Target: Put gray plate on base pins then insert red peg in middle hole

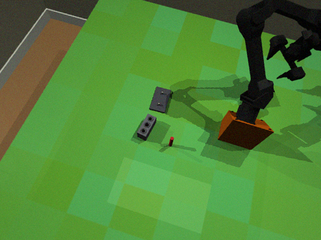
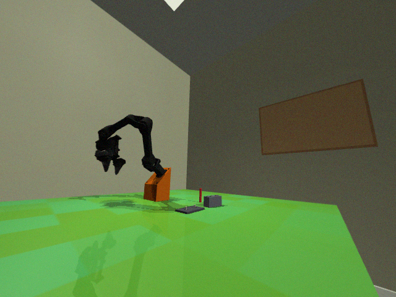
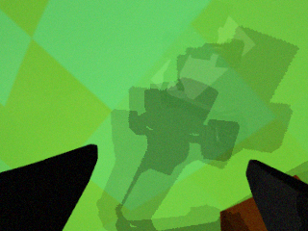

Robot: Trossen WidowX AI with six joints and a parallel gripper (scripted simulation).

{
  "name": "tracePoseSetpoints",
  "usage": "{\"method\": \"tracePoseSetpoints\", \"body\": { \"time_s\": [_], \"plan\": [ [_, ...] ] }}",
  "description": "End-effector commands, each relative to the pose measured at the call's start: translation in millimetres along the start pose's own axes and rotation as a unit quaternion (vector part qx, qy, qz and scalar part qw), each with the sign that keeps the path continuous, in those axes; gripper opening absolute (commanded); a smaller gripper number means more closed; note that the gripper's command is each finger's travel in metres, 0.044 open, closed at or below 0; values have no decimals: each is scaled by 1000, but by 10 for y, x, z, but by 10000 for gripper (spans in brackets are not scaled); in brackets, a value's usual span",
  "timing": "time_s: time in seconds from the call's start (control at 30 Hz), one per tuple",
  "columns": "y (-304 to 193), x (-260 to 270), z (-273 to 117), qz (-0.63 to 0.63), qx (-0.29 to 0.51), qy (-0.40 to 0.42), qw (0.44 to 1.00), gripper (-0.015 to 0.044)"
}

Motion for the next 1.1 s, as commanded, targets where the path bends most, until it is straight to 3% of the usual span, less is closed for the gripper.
{"method": "tracePoseSetpoints", "body": {
  "time_s": [0.0,0.33,0.57,0.9,1.07],
  "plan": [
    [72,44,189,-52,63,13,997,440],
    [95,421,881,-244,239,47,939,440],
    [-181,802,1320,-344,336,70,874,440],
    [-831,1344,1870,-542,452,66,705,440],
    [-1283,1616,2070,-646,480,58,591,440]
  ]
}}
Point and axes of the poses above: the point midway between the two fingers, 35 mm back from their tips, its own z axis out along the fingers, its own x axis across the jaws, y = z × x, the point moved 7 cm from there along -z, back along the fingers, and after that the axes turned 13 degrees about -z, right-handed, at the moved point
